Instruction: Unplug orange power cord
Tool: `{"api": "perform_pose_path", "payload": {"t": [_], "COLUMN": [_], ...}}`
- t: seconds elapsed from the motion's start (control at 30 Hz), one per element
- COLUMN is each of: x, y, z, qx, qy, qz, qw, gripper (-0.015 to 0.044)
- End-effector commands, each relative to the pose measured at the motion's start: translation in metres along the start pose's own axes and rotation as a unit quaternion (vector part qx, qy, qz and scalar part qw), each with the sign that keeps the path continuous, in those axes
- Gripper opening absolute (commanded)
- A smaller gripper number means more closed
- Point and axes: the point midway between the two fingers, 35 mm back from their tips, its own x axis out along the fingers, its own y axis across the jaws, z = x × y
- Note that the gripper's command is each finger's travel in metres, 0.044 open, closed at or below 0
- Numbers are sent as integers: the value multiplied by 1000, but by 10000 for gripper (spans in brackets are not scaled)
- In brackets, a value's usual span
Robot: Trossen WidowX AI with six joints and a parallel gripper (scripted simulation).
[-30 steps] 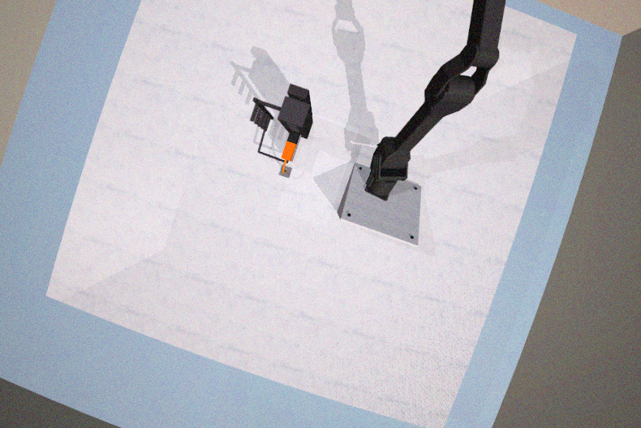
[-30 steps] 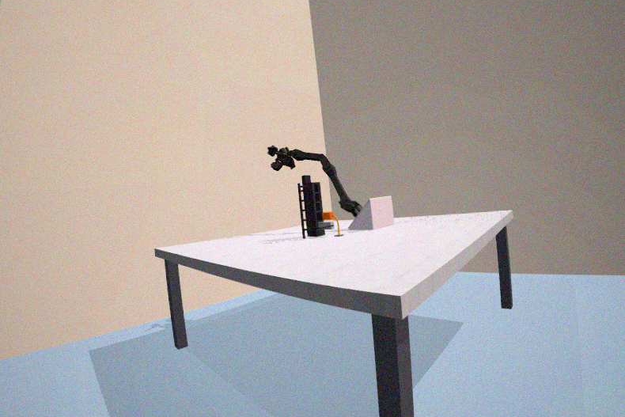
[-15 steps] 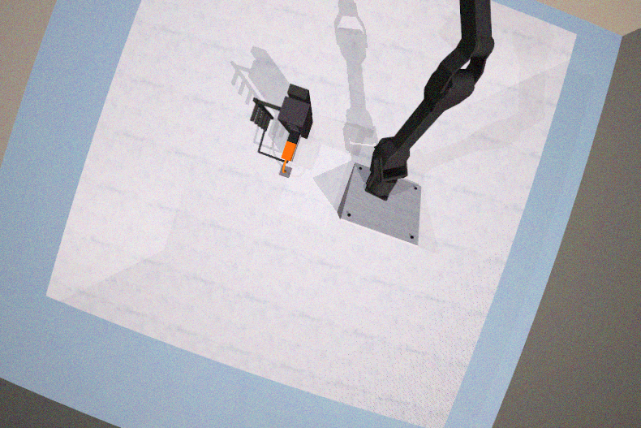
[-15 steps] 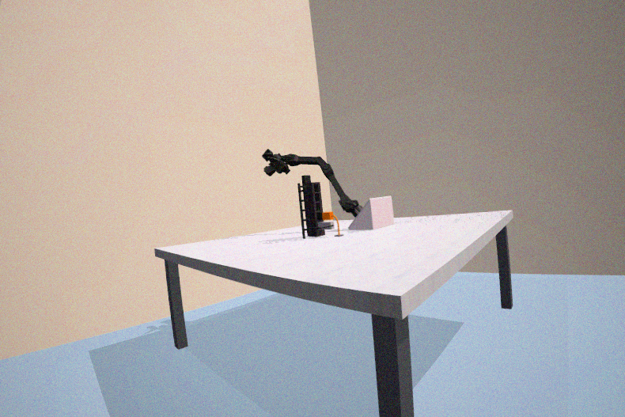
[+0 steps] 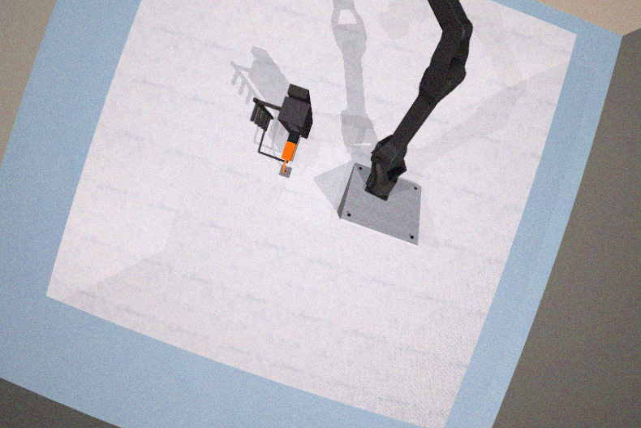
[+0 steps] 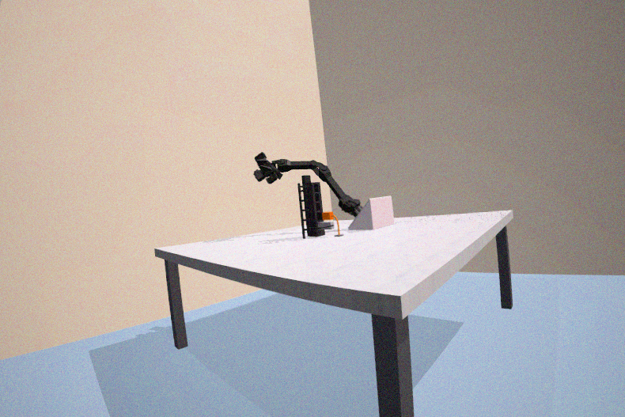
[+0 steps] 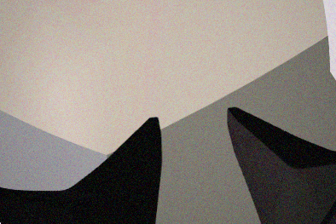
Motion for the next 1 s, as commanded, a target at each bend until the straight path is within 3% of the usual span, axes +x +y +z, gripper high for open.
{"api": "perform_pose_path", "payload": {"t": [0.0,0.57,0.97], "x": [35,150,192], "y": [-27,-134,-215], "z": [-4,-80,-173], "qx": [-44,-258,-446], "qy": [18,145,281], "qz": [-35,-173,-247], "qw": [998,939,813], "gripper": [160,160,160]}}
